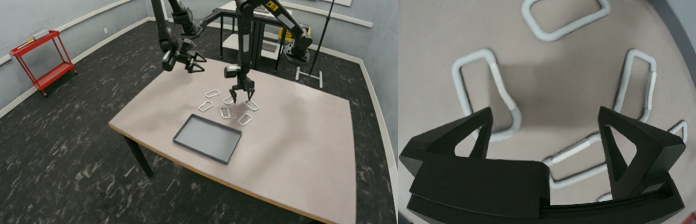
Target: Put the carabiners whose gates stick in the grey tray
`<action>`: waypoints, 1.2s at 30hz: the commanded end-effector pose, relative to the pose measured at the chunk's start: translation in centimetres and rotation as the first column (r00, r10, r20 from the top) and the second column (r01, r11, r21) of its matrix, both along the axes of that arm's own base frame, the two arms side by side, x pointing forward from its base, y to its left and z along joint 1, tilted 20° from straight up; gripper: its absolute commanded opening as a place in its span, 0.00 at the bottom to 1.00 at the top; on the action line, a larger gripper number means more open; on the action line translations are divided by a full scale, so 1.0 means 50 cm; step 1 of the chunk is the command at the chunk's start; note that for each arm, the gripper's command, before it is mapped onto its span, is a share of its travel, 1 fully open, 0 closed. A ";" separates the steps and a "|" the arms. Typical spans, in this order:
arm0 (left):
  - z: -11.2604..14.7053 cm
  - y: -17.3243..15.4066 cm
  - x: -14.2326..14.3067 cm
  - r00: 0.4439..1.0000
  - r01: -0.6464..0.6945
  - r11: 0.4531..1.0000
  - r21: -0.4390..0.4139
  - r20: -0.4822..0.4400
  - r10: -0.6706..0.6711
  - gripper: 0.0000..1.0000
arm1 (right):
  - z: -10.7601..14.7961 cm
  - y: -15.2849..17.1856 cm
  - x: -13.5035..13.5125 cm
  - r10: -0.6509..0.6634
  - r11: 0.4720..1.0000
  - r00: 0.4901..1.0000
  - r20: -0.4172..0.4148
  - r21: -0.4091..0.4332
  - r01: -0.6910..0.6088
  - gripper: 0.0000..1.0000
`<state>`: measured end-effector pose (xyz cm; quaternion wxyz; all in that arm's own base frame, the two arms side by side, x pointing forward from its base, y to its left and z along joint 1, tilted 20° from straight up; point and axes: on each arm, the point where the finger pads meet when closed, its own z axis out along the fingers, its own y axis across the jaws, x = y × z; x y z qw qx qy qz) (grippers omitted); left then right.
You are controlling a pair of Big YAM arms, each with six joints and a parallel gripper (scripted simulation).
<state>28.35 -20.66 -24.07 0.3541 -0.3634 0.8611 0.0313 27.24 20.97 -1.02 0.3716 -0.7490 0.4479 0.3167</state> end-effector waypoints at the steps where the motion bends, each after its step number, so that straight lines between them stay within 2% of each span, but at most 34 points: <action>1: -0.026 0.025 -0.029 0.999 -0.032 0.997 0.073 0.042 0.029 1.00 | 0.001 0.000 0.001 -0.003 1.000 1.000 -0.002 0.002 0.003 1.00; 3: -0.022 0.077 -0.050 0.998 -0.037 0.988 0.151 0.060 0.028 1.00 | 0.001 0.000 0.001 -0.003 1.000 1.000 -0.002 0.002 0.003 1.00; 5: -0.020 0.065 -0.042 0.995 -0.033 0.985 0.170 0.103 0.016 1.00 | 0.001 0.000 0.001 -0.003 1.000 1.000 -0.002 0.002 0.003 1.00; 8: -0.012 0.100 -0.073 0.991 -0.040 0.977 0.209 0.135 0.012 1.00 | 0.001 0.000 0.001 -0.003 1.000 1.000 -0.002 0.002 0.003 1.00; 13: -0.014 0.114 -0.089 0.993 -0.021 0.972 0.235 0.118 -0.007 1.00 | 0.001 0.000 0.001 -0.003 1.000 1.000 -0.002 0.002 0.003 1.00; 24: -0.011 0.108 -0.078 0.993 -0.029 0.974 0.224 0.122 0.002 1.00 | 0.001 0.000 0.001 -0.003 1.000 1.000 -0.002 0.002 0.003 1.00; 25: -0.009 0.102 -0.074 0.993 -0.023 0.974 0.225 0.120 -0.005 0.89 | 0.001 0.000 0.001 -0.003 1.000 1.000 -0.002 0.002 0.003 1.00; 27: -0.009 0.102 -0.074 0.993 -0.023 0.974 0.225 0.120 -0.005 0.89 | 0.001 0.000 0.001 -0.003 1.000 1.000 -0.002 0.002 0.003 1.00; 28: -0.005 0.097 -0.062 0.994 -0.018 0.973 0.231 0.112 -0.009 0.79 | 0.001 0.000 0.001 -0.003 1.000 1.000 -0.002 0.002 0.003 1.00; 32: 0.002 0.067 -0.030 0.996 0.071 0.957 0.280 0.036 -0.085 0.79 | 0.001 0.000 0.001 -0.003 1.000 1.000 -0.002 0.002 0.003 1.00; 36: 0.015 0.036 0.027 0.977 0.208 0.926 0.314 -0.111 -0.182 0.79 | 0.001 0.000 0.001 -0.003 1.000 1.000 -0.002 0.002 0.003 1.00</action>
